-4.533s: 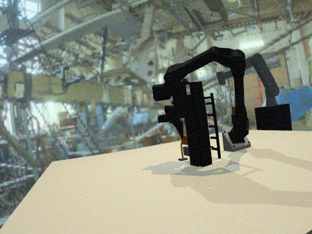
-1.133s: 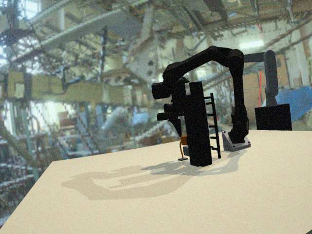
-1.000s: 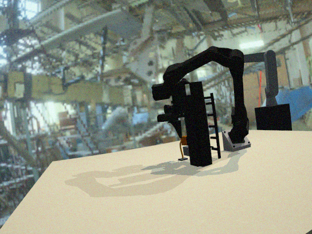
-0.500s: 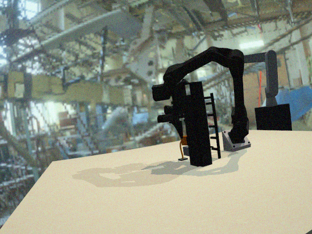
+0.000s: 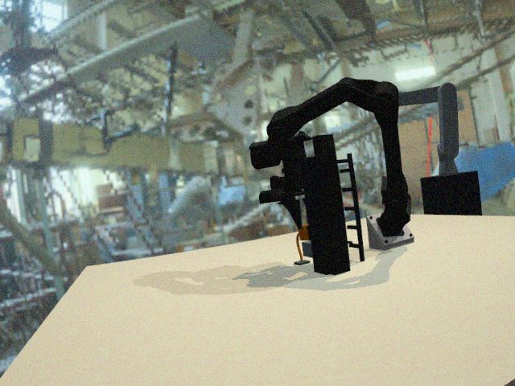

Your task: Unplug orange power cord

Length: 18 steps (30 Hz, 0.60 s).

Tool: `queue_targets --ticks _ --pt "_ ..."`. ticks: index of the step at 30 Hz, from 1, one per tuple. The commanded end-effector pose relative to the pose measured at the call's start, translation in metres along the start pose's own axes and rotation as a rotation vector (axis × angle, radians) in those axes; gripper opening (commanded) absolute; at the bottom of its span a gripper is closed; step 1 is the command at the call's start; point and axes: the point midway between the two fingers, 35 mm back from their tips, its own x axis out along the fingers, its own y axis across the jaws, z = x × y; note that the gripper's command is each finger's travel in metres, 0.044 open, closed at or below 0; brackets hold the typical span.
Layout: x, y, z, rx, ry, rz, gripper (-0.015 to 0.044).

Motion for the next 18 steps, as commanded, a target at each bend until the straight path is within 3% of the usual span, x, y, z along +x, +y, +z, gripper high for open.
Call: queue_targets --ticks 1,18 --pt "-0.004 0.001 0.02 0.001 -0.038 0.005 0.0" --pt "-0.009 0.0 0.047 0.001 -0.04 0.005 0.0"
